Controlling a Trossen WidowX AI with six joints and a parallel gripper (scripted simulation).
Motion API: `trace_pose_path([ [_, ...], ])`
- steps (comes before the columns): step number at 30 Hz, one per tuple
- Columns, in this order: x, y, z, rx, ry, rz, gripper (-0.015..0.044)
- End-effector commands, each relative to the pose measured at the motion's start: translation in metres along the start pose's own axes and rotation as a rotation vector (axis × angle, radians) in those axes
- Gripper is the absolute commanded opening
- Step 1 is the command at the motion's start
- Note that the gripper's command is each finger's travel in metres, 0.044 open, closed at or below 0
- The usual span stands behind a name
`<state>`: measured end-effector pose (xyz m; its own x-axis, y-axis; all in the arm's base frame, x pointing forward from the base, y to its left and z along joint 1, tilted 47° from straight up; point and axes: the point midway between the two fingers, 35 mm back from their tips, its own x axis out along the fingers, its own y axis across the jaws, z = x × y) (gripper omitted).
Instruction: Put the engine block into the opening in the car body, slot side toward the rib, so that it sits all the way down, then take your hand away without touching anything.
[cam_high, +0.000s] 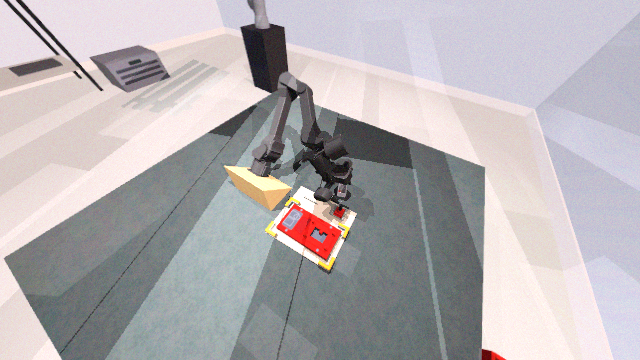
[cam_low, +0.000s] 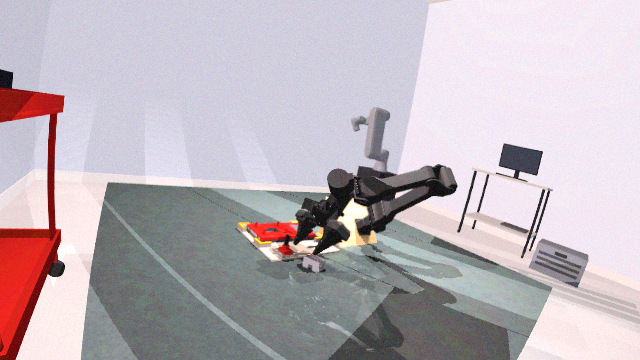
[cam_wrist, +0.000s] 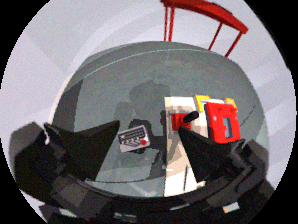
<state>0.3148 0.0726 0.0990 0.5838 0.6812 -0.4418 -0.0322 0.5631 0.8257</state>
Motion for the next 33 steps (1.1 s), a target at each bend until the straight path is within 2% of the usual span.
trace_pose_path([
  [1,0.001,-0.003,0.008,0.121,0.050,-0.055,0.0440],
  [16,-0.008,0.000,0.021,0.554,0.245,-0.248,0.0440],
  [33,-0.045,0.033,0.023,1.036,0.461,-0.491,0.0440],
])
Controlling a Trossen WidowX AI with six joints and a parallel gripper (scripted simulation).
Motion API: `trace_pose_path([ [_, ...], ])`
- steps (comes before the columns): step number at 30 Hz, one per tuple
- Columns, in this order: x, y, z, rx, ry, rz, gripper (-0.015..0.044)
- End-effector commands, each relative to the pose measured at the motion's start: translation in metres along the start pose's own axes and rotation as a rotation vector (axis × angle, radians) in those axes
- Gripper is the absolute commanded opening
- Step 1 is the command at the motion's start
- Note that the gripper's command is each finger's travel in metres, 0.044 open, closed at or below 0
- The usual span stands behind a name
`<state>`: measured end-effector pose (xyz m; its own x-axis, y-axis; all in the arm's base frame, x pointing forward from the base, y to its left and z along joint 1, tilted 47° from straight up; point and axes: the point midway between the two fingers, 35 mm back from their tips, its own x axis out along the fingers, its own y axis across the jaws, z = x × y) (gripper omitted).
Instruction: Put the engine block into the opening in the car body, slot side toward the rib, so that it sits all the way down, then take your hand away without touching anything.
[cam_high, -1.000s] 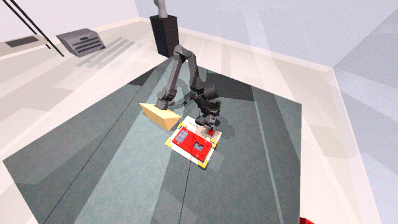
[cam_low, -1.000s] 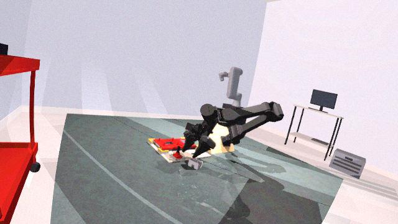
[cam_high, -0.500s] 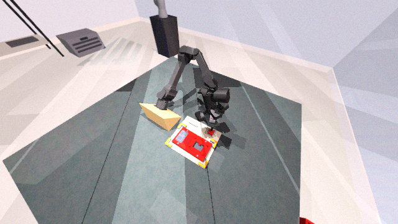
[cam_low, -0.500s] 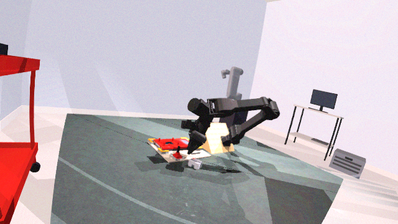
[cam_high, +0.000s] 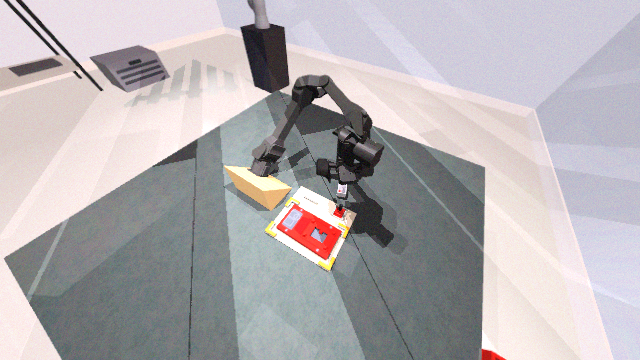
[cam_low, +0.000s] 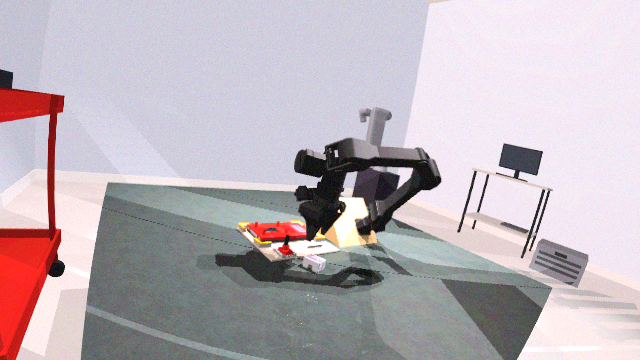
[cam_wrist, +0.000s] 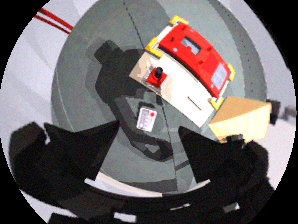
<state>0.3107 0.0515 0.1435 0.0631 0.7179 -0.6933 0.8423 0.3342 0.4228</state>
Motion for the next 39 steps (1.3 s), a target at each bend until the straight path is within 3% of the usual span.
trace_pose_path([
  [1,-0.012,0.000,-0.010,0.115,0.042,-0.060,0.0440],
  [12,-0.012,0.011,-0.011,0.133,0.049,-0.069,0.0440],
  [17,0.020,0.009,-0.013,0.133,0.050,-0.068,0.0440],
  [39,0.055,0.007,-0.015,0.133,0.051,-0.067,0.0440],
])
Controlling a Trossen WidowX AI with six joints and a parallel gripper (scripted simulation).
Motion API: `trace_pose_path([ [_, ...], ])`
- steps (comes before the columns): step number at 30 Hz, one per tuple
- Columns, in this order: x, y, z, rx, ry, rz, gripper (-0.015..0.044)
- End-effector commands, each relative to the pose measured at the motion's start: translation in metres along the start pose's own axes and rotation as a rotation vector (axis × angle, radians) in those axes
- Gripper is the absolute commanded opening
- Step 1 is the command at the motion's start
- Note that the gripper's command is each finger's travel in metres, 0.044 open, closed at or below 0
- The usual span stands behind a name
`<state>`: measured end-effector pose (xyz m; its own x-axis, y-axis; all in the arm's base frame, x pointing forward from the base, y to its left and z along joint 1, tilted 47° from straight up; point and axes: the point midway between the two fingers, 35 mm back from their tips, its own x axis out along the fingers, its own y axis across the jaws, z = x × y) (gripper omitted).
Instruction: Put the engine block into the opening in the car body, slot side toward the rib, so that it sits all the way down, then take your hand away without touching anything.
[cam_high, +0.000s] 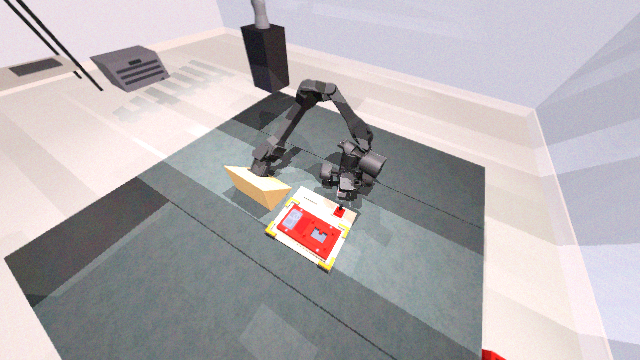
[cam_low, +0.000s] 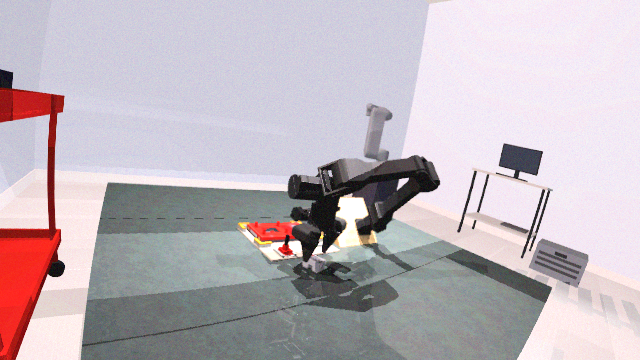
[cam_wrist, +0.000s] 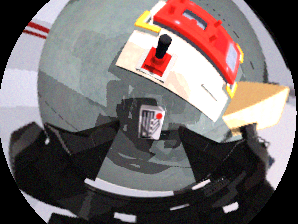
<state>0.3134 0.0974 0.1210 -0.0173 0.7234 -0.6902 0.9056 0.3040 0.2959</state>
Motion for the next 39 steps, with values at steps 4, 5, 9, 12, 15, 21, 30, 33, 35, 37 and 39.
trace_pose_path([
  [4,0.012,-0.001,-0.001,0.004,0.008,0.000,0.0440],
  [5,0.014,-0.001,-0.001,0.004,0.008,0.000,0.0440],
  [9,0.015,-0.001,-0.001,0.004,0.008,0.000,0.0387],
  [12,0.015,-0.001,-0.001,0.004,0.008,0.000,0.0309],
  [15,0.015,-0.001,-0.001,0.004,0.008,0.000,0.0230],
  [21,0.015,-0.001,-0.001,0.004,0.008,0.000,0.0131],
  [30,0.010,0.000,-0.001,0.007,0.005,0.003,0.0000],
  [33,0.000,0.001,0.000,0.015,0.001,0.008,0.0000],
  [35,-0.006,0.002,0.001,0.020,-0.002,0.011,0.0000],
  [37,-0.013,0.003,0.002,0.024,-0.004,0.014,0.0000],
  [39,-0.019,0.003,0.002,0.025,-0.007,0.018,0.0000],
])
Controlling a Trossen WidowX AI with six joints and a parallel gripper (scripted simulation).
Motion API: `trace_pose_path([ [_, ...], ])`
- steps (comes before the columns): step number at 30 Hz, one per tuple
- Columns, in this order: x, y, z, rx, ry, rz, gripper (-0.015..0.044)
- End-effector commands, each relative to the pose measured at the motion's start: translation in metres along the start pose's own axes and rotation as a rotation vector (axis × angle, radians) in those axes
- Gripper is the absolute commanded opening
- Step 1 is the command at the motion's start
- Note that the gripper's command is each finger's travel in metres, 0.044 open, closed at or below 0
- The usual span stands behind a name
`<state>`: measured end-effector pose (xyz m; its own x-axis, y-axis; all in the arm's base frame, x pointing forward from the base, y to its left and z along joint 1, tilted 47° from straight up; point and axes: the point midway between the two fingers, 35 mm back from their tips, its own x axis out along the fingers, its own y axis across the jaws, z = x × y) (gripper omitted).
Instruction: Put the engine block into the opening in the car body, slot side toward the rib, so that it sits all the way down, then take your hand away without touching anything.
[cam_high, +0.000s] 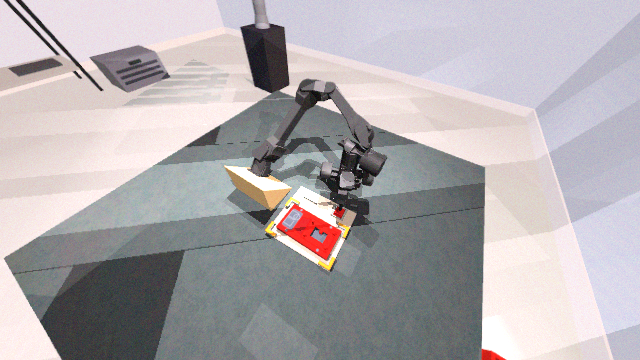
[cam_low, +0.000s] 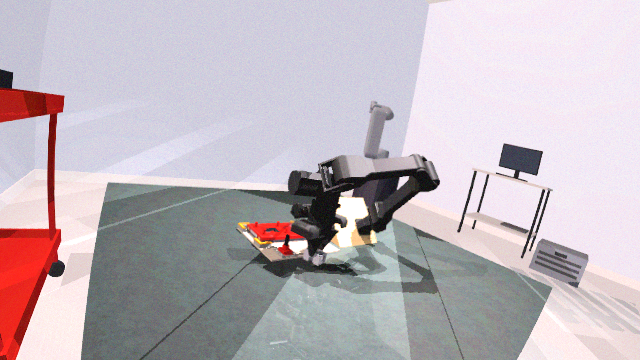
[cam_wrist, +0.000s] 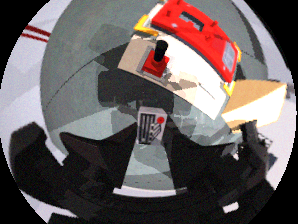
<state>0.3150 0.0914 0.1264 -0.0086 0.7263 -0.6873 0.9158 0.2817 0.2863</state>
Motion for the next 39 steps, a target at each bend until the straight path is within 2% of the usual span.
trace_pose_path([
  [1,-0.014,0.002,0.001,0.002,-0.008,0.011,0.0000],
  [28,-0.099,-0.003,-0.001,0.069,-0.031,0.054,0.0000],
  [39,-0.095,-0.003,0.022,-0.065,-0.035,0.045,0.0000],
])
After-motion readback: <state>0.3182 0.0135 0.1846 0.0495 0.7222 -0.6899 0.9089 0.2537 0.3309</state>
